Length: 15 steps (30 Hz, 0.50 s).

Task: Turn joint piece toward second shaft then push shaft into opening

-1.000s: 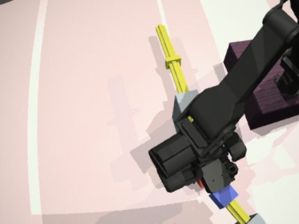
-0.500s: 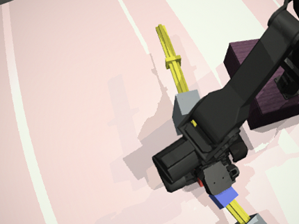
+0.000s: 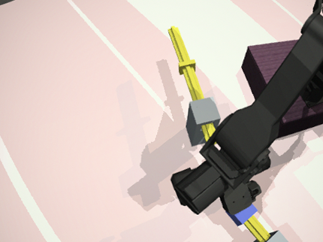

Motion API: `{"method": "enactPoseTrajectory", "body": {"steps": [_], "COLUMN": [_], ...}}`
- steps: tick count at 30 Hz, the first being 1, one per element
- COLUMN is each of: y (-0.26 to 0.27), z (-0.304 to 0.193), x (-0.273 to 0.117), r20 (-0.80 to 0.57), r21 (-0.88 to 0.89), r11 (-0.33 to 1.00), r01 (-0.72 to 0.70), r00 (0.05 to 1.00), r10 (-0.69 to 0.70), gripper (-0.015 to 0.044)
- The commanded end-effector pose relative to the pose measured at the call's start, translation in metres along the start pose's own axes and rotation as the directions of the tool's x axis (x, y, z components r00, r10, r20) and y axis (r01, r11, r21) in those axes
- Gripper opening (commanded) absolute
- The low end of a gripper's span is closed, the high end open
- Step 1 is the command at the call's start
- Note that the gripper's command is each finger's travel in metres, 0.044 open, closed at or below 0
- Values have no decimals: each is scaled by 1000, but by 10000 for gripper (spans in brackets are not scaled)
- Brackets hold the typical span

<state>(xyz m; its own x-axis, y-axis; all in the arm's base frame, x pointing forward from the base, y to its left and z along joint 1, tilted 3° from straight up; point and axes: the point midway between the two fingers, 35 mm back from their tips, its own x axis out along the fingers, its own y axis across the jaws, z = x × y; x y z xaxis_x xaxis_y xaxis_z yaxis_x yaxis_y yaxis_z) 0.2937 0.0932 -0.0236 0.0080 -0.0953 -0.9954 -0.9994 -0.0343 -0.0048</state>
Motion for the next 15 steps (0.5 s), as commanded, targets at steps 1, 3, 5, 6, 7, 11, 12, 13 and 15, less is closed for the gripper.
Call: {"method": "enactPoseTrajectory", "body": {"steps": [1, 3, 5, 6, 7, 11, 12, 13, 15], "y": [1, 2, 2, 2, 2, 2, 2, 2, 2], "z": [-1, -2, -2, -2, -2, -3, -3, -4, -4], "x": [-3, -5, -6, -6, -6, -9, -9, -9, -10], "r20": [-74, -98, -109, -110, -112, -128, -128, -129, -132], "r21": [30, 37, 40, 40, 41, 46, 46, 46, 46], "r11": [1000, 999, 999, 999, 999, 999, 999, 999, 999], "r01": [-3, -4, -4, -4, -4, -2, -2, -2, -1], "r00": [997, 995, 994, 994, 994, 992, 992, 992, 991], "r10": [6, 8, 9, 8, 8, 8, 8, 8, 7], "gripper": [0, 0, 0, 0, 0, 0, 0, 0, 0]}}
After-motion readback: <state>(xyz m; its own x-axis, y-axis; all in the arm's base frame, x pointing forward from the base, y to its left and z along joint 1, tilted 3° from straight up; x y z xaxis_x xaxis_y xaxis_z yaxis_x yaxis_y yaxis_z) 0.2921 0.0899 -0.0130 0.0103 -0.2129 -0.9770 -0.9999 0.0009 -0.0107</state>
